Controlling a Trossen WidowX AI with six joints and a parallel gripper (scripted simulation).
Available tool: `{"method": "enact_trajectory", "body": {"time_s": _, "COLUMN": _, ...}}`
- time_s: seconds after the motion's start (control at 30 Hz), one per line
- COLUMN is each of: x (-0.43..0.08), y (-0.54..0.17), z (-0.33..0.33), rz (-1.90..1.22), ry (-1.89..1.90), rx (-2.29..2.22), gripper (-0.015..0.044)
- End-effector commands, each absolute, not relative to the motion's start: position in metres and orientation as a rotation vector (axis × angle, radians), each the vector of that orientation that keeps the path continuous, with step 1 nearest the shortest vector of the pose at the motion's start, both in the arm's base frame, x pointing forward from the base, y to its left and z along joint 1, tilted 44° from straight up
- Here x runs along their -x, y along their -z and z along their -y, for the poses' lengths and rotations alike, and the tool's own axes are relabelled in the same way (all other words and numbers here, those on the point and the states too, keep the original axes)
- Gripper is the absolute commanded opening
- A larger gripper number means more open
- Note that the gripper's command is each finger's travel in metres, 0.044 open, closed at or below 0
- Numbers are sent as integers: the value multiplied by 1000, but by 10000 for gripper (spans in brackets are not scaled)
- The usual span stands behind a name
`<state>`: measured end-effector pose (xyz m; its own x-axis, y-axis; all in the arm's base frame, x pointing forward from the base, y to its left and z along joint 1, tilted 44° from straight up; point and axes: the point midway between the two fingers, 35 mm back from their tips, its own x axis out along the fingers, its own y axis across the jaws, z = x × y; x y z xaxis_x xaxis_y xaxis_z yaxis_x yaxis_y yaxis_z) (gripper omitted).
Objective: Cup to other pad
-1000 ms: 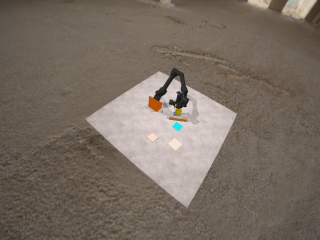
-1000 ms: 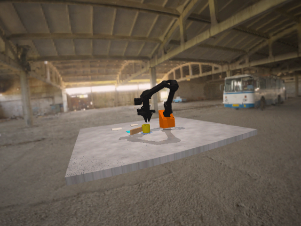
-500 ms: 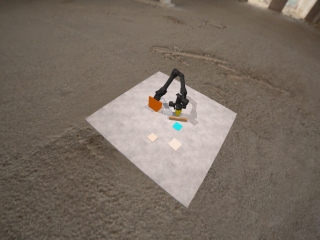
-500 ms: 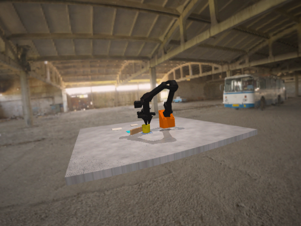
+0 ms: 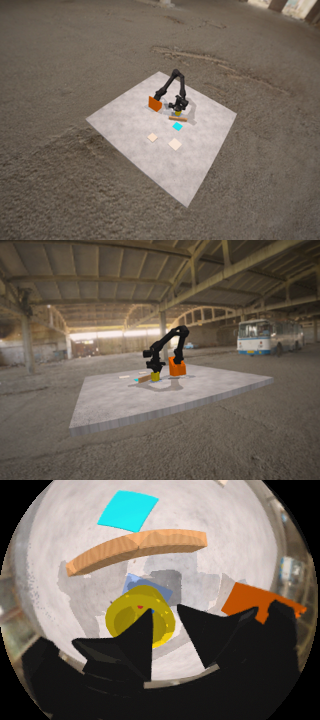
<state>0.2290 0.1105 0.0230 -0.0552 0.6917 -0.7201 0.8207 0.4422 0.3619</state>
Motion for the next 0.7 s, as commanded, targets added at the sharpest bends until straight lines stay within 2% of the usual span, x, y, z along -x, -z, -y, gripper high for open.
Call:
{"method": "enact_trajectory", "body": {"time_s": 0.0, "x": -227, "y": -19, "z": -116, "rz": -1795, "ry": 177, "rx": -1305, "gripper": 166}}
{"method": "enact_trajectory", "body": {"time_s": 0.17, "x": -227, "y": -18, "z": -117, "rz": -1795, "ry": 176, "rx": -1305, "gripper": 166}}
{"method": "enact_trajectory", "body": {"time_s": 0.67, "x": -227, "y": -19, "z": -115, "rz": -1793, "ry": 179, "rx": -1297, "gripper": 67}}
